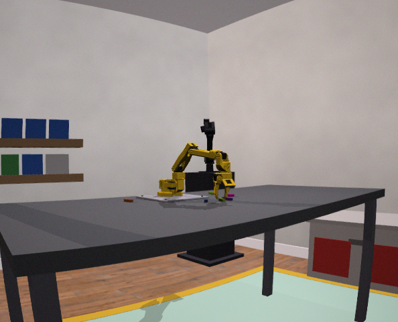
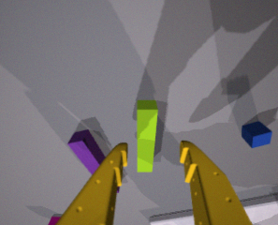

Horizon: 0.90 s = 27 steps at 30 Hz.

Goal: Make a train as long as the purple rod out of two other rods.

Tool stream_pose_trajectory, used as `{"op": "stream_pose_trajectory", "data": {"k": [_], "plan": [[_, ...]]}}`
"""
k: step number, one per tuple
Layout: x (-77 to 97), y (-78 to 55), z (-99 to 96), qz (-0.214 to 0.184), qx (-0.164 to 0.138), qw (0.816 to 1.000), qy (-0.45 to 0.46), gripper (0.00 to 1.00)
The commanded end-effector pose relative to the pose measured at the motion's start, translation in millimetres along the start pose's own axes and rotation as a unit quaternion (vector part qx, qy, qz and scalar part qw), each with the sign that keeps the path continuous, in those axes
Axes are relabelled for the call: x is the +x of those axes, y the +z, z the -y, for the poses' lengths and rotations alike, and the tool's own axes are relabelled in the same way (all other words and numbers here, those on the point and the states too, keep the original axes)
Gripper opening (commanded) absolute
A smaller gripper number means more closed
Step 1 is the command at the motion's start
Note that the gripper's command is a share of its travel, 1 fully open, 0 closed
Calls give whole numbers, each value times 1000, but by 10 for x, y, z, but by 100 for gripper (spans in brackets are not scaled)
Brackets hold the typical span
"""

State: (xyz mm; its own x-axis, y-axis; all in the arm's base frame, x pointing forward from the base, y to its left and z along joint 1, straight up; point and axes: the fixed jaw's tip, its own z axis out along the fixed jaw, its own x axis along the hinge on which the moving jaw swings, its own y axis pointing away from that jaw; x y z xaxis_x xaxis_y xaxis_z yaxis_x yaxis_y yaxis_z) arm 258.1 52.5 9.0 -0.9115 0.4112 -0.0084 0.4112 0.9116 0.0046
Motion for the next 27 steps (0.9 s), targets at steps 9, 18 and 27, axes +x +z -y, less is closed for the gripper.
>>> {"op": "stream_pose_trajectory", "data": {"k": [9, 18, 27], "plan": [[46, 112, 7, -11, 7, 1000, 1, 19], [78, 166, 29, -18, 12, 1000, 1, 19], [78, 166, 29, -18, 12, 1000, 1, 19]]}}
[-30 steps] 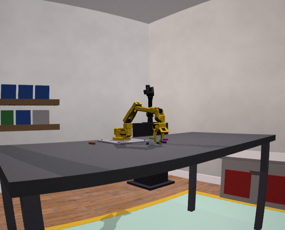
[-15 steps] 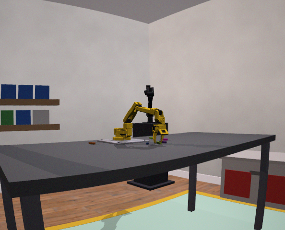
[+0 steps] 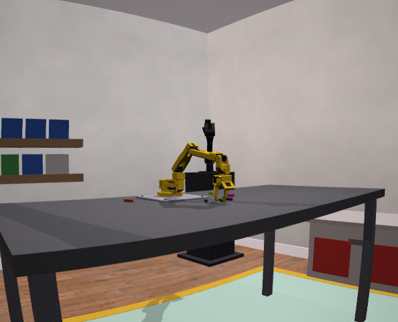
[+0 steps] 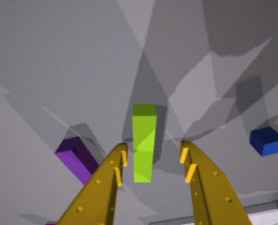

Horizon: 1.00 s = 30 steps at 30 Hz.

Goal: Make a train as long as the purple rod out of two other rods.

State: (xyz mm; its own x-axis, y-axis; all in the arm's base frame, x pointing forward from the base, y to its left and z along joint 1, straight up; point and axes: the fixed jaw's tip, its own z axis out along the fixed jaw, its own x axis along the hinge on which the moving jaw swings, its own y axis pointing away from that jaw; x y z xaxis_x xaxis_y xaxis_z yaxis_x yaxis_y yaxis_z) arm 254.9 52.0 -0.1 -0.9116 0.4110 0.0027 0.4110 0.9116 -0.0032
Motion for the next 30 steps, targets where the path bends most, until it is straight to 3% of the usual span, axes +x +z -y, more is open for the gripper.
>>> {"op": "stream_pose_trajectory", "data": {"k": [1, 12, 30], "plan": [[49, 76, 10, -12, 8, 1000, 1, 19], [49, 76, 10, -12, 8, 1000, 1, 17], [49, 76, 10, -12, 8, 1000, 1, 6]]}}
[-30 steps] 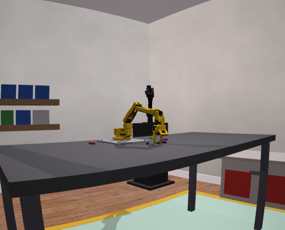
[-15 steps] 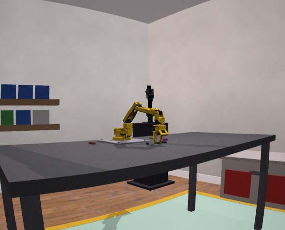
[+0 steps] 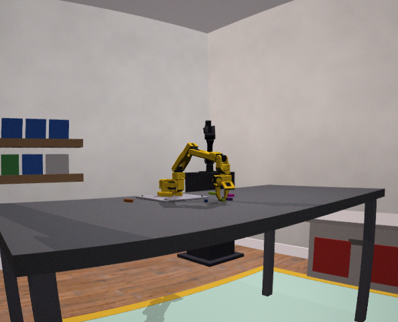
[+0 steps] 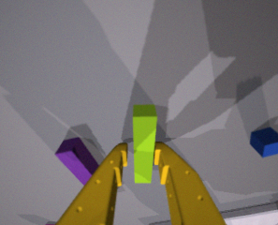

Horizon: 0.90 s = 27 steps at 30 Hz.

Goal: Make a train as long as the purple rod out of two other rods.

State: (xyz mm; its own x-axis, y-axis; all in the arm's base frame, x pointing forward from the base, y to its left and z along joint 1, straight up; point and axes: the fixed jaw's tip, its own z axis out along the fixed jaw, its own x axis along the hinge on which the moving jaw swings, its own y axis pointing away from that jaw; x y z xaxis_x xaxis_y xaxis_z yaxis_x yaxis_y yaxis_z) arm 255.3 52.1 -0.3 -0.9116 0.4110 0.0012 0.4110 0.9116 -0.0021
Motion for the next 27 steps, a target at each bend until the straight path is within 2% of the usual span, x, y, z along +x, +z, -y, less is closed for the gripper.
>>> {"op": "stream_pose_trajectory", "data": {"k": [1, 8, 27], "plan": [[52, 73, 12, -13, 8, 1000, 1, 5], [52, 73, 12, -13, 8, 1000, 1, 1], [52, 73, 12, -13, 8, 1000, 1, 0]]}}
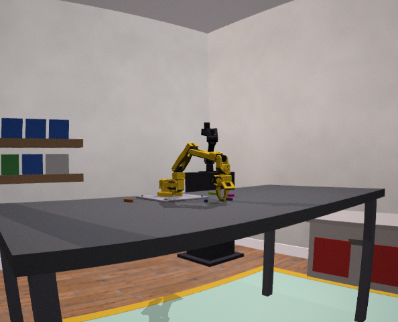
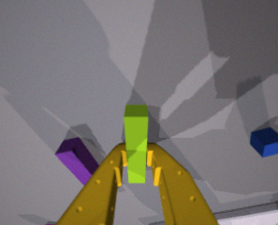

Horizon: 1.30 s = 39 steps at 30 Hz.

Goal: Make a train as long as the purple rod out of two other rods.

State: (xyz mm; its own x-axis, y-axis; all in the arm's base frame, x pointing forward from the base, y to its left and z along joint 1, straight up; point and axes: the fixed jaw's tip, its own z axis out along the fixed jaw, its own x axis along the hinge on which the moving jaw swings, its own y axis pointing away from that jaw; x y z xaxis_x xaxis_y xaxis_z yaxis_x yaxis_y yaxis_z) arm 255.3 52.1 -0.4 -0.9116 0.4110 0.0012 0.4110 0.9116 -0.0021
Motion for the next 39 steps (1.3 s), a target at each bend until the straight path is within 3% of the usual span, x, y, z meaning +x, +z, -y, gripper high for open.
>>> {"op": "stream_pose_trajectory", "data": {"k": [1, 18, 32, 39], "plan": [[52, 73, 12, -13, 8, 1000, 1, 0], [50, 52, 13, -13, 8, 1000, 1, 0], [37, -218, 34, -13, 8, 1000, 1, 0], [39, -283, 42, -13, 8, 1000, 1, 0]]}}
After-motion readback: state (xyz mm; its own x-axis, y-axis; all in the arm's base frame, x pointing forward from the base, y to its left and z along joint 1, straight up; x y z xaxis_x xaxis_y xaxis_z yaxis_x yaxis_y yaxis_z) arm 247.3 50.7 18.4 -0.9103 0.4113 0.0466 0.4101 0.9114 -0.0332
